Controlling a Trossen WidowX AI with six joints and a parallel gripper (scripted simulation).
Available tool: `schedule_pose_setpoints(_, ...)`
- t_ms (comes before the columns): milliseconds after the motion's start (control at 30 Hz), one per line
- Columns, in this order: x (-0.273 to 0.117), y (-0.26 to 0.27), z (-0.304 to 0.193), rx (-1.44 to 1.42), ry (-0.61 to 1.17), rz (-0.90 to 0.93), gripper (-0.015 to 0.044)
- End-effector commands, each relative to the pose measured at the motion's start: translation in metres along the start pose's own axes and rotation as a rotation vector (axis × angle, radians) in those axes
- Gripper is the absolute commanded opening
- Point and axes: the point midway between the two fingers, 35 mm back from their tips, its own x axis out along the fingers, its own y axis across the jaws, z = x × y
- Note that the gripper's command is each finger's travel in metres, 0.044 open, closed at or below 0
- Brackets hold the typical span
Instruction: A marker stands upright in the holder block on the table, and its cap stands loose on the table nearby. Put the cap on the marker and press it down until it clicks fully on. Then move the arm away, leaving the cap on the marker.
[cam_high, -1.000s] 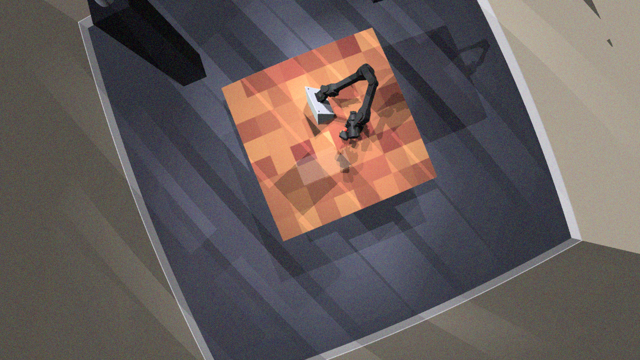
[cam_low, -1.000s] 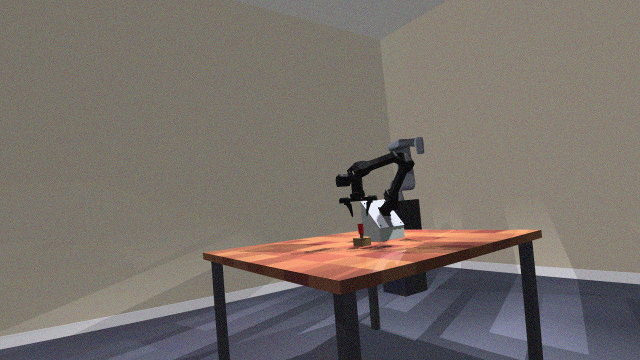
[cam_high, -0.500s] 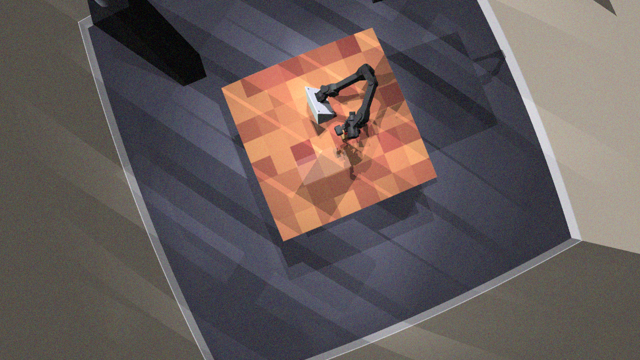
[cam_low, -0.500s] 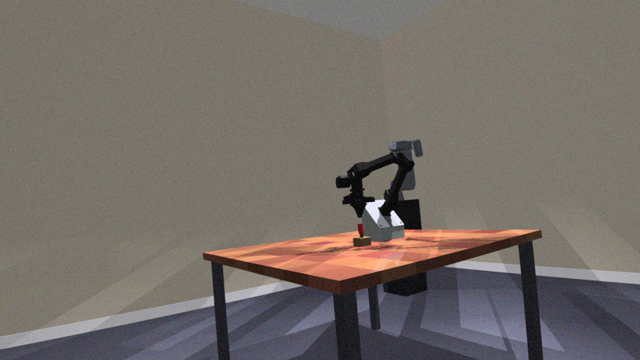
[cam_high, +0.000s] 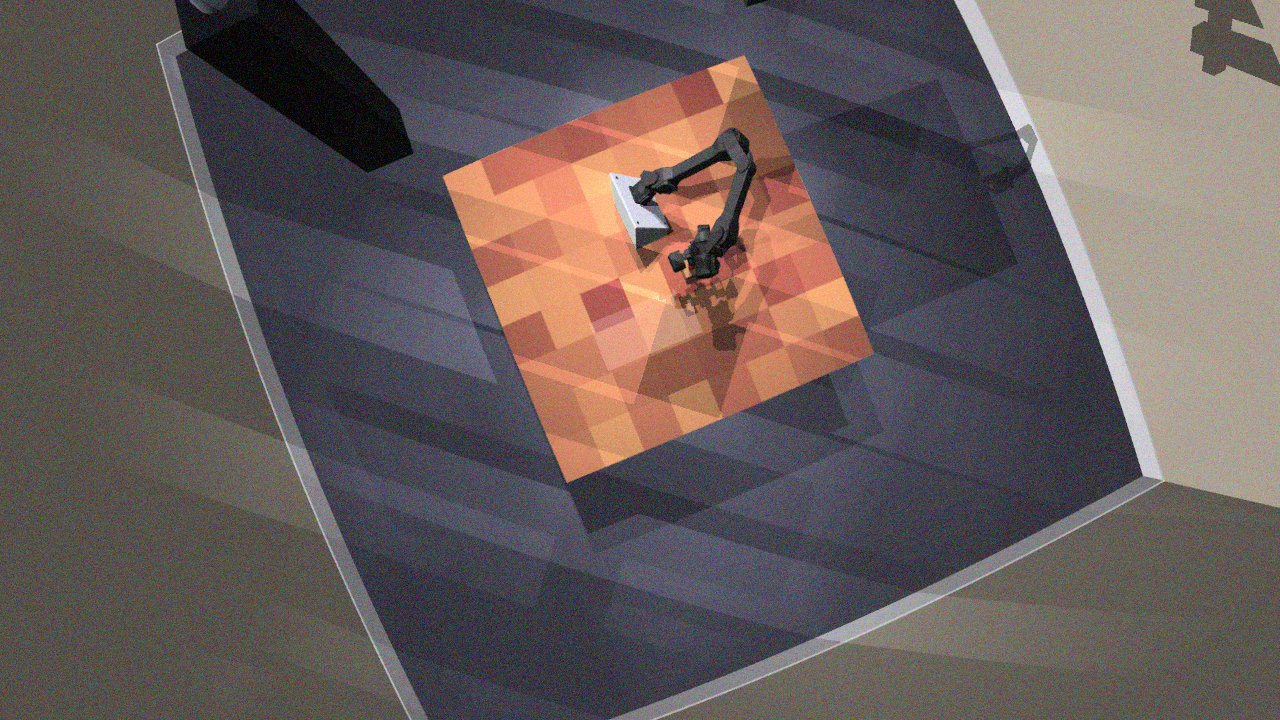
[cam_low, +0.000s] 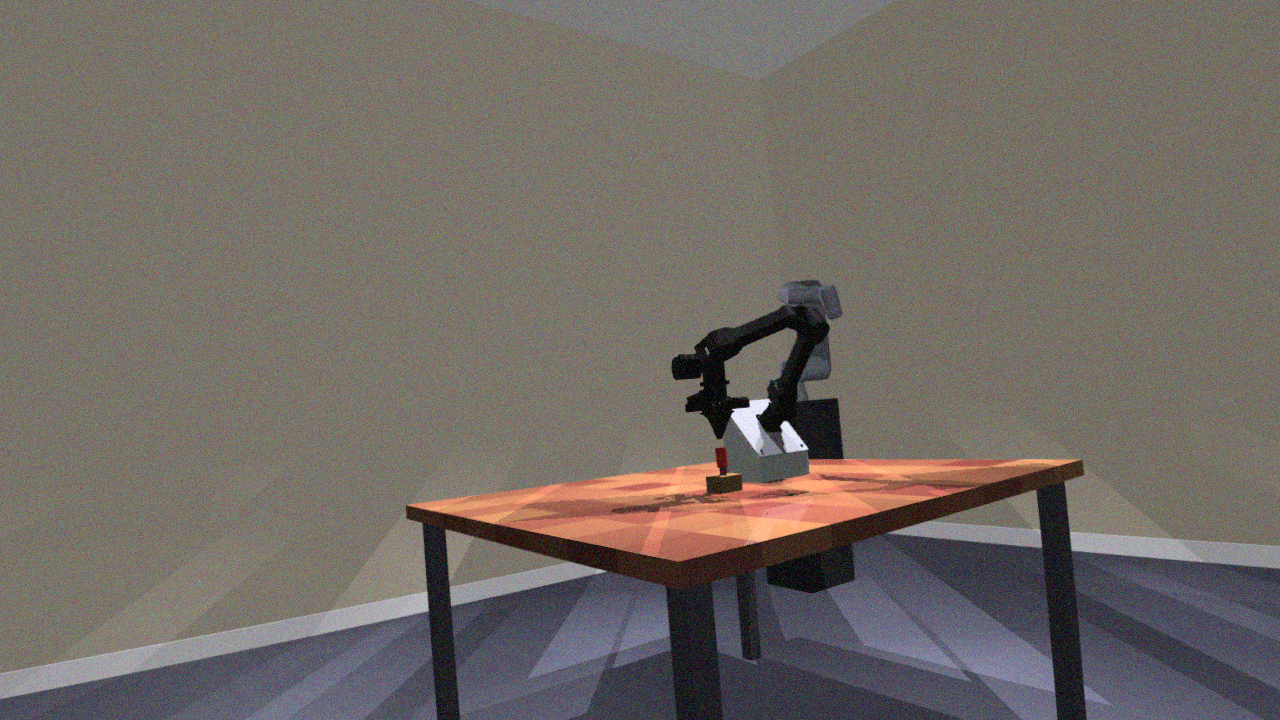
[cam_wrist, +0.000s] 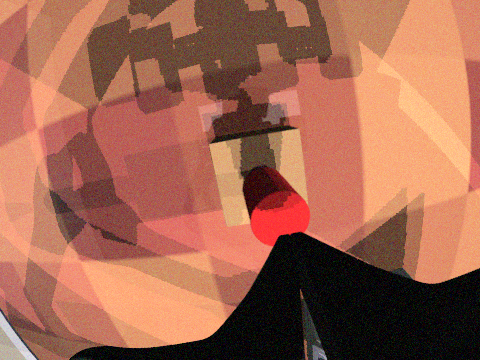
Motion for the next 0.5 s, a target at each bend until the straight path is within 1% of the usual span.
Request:
schedule_pose_setpoints(0, 0.006, 0.000, 0.000, 0.005, -0.002, 0.004, 0.0000)
schedule_pose_setpoints(467, 0.026, 0.001, 0.000, 0.005, -0.002, 0.005, 0.0000)
